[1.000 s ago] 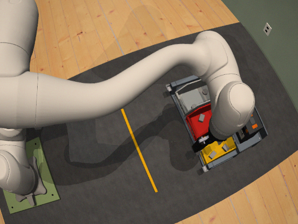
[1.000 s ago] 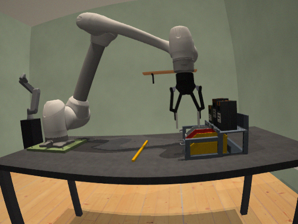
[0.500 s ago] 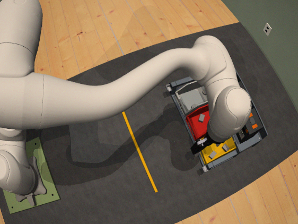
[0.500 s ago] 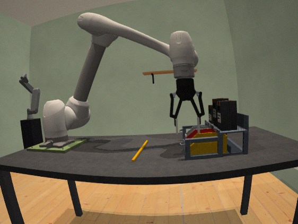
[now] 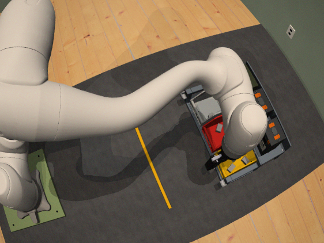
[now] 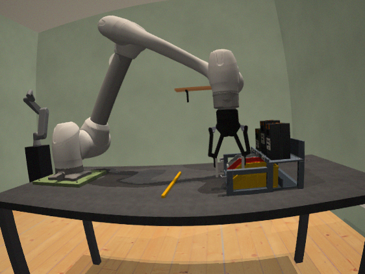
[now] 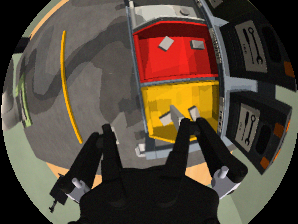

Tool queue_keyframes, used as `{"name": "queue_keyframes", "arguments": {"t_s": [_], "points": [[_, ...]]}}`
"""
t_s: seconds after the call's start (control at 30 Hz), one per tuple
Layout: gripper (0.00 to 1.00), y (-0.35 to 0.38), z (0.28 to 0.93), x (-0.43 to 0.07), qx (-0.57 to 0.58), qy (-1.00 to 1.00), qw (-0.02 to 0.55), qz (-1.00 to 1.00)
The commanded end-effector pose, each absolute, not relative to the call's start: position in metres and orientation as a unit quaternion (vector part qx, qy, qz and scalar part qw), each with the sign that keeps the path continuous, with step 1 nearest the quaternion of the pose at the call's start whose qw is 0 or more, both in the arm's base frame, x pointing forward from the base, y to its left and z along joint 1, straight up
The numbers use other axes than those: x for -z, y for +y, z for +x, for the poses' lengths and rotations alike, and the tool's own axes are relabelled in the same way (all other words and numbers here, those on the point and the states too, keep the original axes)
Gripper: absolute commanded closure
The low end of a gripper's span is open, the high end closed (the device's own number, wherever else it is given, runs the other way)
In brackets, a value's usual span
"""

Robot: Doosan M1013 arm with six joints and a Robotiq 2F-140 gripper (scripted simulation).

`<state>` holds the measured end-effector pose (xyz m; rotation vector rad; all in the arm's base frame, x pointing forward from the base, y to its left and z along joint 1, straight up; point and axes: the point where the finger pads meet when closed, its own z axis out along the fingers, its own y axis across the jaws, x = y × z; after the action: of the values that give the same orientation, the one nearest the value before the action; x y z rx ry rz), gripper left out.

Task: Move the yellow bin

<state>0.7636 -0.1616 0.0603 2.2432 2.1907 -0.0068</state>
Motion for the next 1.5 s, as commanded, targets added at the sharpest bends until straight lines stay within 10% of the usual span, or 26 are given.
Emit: {"name": "queue_keyframes", "arguments": {"t_s": [0.0,1.47], "points": [[0.43,-0.1616,0.7636,-0.0604,0.002,0.699,0.003,0.715],[0.43,-0.1617,0.7638,-0.0679,0.002,0.699,0.003,0.715]]}}
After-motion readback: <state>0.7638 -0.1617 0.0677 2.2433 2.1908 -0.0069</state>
